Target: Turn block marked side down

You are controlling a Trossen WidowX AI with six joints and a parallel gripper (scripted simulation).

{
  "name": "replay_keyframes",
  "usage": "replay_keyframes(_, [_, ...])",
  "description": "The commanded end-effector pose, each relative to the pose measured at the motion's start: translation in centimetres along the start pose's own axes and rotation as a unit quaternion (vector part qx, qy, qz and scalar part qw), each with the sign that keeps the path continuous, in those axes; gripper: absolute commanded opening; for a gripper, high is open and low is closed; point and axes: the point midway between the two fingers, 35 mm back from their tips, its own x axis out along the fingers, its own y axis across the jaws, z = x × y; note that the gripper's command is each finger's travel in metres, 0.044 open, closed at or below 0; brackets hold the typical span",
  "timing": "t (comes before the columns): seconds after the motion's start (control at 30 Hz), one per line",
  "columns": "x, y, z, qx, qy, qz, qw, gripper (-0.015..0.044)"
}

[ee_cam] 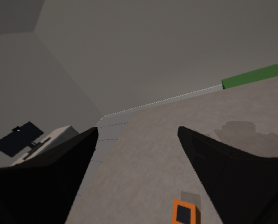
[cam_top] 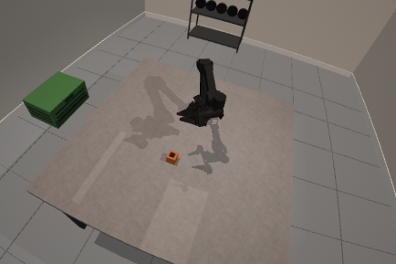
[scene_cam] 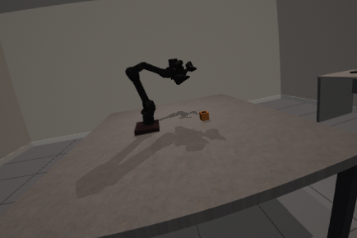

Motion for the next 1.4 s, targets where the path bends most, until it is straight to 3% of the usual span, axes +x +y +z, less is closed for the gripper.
replay_keyframes(0.0, [0.1, 0.1, -0.1, -0.005, 0.001, 0.001, 1.0, 0.0426])
replay_keyframes(0.13, [2.1, 1.9, -1.9, -0.125, 0.035, 0.032, 0.991, 0.044])
replay_keyframes(0.23, [4.7, 3.4, -5.4, -0.281, 0.105, 0.067, 0.951, 0.044])
replay_keyframes(0.47, [8.7, 0.8, -12.8, -0.514, 0.334, 0.114, 0.781, 0.044])
replay_keyframes(0.8, [7.3, -6.2, -15.7, -0.522, 0.649, 0.155, 0.531, 0.044])
replay_keyframes(1.37, [6.8, -6.2, -16.1, -0.518, 0.659, 0.156, 0.523, 0.044])
